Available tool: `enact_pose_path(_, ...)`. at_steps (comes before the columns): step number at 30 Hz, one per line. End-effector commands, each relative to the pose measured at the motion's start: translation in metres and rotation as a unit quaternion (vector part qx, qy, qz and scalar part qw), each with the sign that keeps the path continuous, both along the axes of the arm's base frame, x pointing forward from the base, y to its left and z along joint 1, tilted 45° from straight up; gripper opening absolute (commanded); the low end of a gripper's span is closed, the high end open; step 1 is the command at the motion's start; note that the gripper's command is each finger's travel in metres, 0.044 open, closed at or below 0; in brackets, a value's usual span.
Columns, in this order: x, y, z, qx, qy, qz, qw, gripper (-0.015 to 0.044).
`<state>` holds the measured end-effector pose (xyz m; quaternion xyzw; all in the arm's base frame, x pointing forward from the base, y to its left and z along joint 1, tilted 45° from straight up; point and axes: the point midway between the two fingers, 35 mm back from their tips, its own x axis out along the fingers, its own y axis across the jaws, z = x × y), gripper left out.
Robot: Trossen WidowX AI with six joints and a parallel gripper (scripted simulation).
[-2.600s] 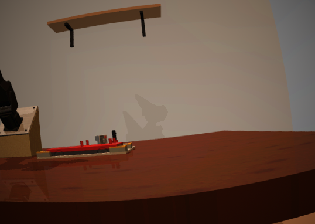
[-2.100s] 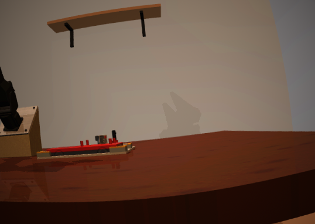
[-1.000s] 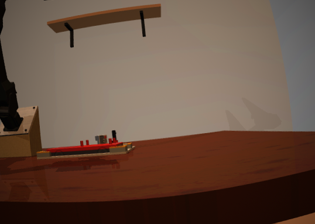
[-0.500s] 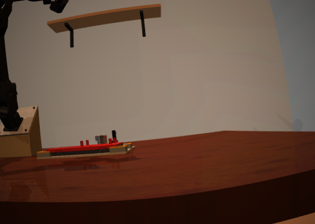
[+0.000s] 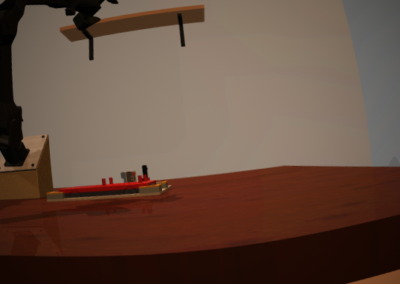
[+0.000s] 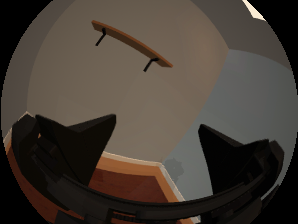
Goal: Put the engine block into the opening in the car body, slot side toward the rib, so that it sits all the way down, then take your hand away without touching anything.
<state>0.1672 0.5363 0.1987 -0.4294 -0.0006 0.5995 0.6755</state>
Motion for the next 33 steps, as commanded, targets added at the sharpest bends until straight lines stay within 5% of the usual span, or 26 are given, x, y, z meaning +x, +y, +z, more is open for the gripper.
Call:
enact_pose_path(1,0.013,-0.01,-0.022,-0.022,0.039,-0.044,0.998,0.044)
enact_pose_path(17,0.061,-0.061,-0.1,-0.084,0.186,-0.255,0.945,0.044)
enact_pose_path(33,0.097,-0.126,-0.164,-0.11,0.281,-0.478,0.825,0.044)
